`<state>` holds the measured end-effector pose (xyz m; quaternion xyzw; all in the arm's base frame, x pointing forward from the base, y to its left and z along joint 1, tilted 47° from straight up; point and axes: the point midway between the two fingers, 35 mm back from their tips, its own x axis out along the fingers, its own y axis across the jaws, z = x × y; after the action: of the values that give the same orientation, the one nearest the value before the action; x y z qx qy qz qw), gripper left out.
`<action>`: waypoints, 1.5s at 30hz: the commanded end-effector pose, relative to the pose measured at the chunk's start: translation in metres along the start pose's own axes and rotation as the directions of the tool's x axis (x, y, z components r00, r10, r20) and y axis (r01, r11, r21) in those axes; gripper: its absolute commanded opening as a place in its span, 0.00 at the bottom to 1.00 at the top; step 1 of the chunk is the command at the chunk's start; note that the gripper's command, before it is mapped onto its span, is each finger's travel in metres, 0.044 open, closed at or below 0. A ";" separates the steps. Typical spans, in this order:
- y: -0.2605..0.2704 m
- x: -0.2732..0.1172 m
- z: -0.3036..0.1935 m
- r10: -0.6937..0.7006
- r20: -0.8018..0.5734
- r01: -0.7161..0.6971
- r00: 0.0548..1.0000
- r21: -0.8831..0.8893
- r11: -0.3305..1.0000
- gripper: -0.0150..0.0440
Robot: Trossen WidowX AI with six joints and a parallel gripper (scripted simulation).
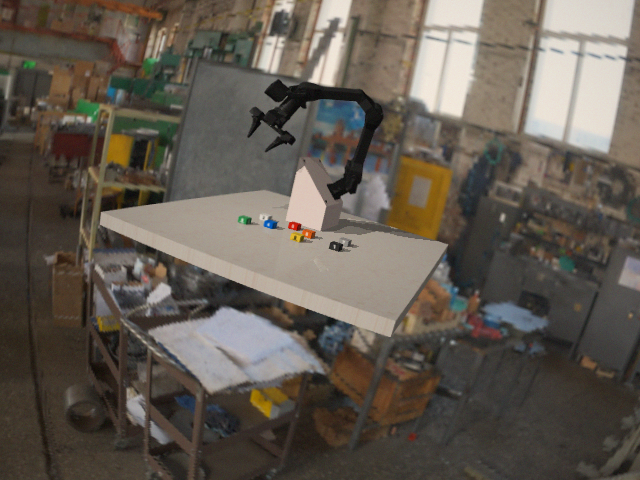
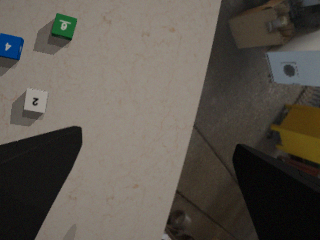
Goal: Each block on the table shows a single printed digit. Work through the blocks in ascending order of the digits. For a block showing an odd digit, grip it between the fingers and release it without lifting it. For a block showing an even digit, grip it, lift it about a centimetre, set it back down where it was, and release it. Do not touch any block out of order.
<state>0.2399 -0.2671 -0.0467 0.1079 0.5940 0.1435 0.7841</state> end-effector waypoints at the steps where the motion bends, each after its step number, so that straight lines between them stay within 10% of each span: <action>1: 0.058 0.048 -0.006 0.240 -0.088 -0.232 0.967 0.091 0.968 0.93; 5: 0.113 0.078 -0.017 0.435 -0.174 -0.399 0.884 0.207 0.893 0.93; 45: 0.160 0.071 0.065 0.441 -0.173 -0.405 0.881 0.208 0.890 0.93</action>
<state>0.3031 -0.0917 -0.0401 0.2816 0.6486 0.2737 0.6521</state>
